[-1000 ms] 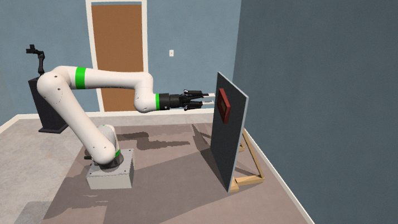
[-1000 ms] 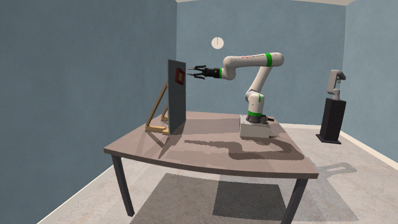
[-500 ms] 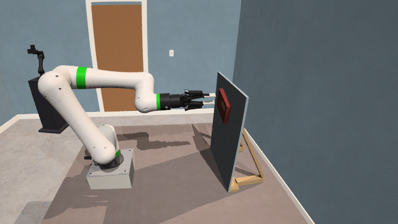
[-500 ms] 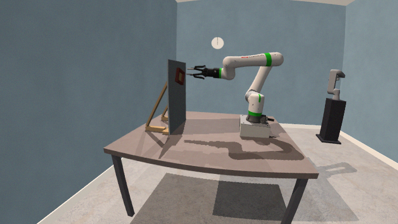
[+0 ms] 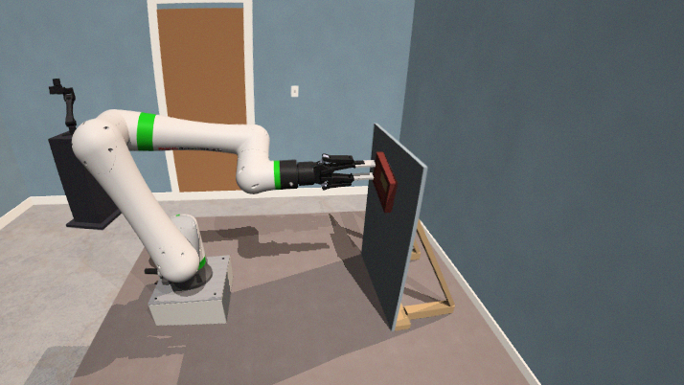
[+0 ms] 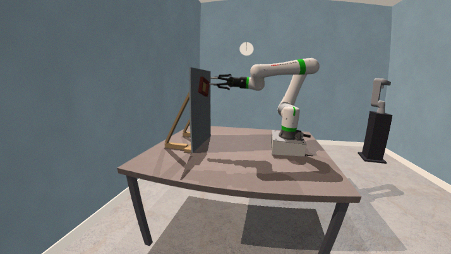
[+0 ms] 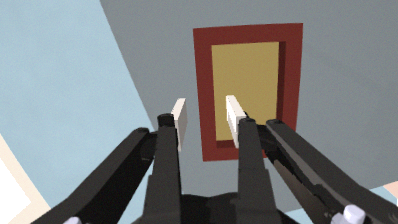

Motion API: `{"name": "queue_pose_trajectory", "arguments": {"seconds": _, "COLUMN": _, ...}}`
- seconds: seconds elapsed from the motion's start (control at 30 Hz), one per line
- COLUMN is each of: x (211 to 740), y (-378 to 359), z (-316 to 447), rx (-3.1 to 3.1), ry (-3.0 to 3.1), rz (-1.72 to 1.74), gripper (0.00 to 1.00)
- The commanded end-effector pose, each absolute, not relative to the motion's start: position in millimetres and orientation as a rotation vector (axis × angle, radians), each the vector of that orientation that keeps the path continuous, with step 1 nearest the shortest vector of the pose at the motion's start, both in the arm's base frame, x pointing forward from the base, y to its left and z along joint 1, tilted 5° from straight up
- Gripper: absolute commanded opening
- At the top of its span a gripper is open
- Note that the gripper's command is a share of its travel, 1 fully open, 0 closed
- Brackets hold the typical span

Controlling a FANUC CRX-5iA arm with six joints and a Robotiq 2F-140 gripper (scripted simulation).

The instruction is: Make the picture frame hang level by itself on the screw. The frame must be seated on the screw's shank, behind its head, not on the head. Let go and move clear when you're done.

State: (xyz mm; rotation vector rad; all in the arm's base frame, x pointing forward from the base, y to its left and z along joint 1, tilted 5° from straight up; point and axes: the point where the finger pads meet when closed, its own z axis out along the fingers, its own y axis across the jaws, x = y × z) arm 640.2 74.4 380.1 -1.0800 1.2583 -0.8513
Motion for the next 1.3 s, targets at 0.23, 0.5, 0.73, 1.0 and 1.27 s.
{"name": "queue_pose_trajectory", "arguments": {"seconds": 0.23, "x": 655, "y": 77, "z": 380, "rx": -1.079, "ry": 1.257, "rz": -0.851, "gripper": 0.29}}
{"name": "queue_pose_trajectory", "arguments": {"seconds": 0.5, "x": 669, "y": 79, "z": 380, "rx": -1.079, "ry": 1.257, "rz": -0.851, "gripper": 0.29}}
{"name": "queue_pose_trajectory", "arguments": {"seconds": 0.73, "x": 677, "y": 80, "z": 380, "rx": -1.079, "ry": 1.257, "rz": -0.851, "gripper": 0.29}}
{"name": "queue_pose_trajectory", "arguments": {"seconds": 1.0, "x": 685, "y": 82, "z": 380, "rx": -1.079, "ry": 1.257, "rz": -0.851, "gripper": 0.29}}
{"name": "queue_pose_trajectory", "arguments": {"seconds": 1.27, "x": 688, "y": 82, "z": 379, "rx": -1.079, "ry": 1.257, "rz": -0.851, "gripper": 0.29}}
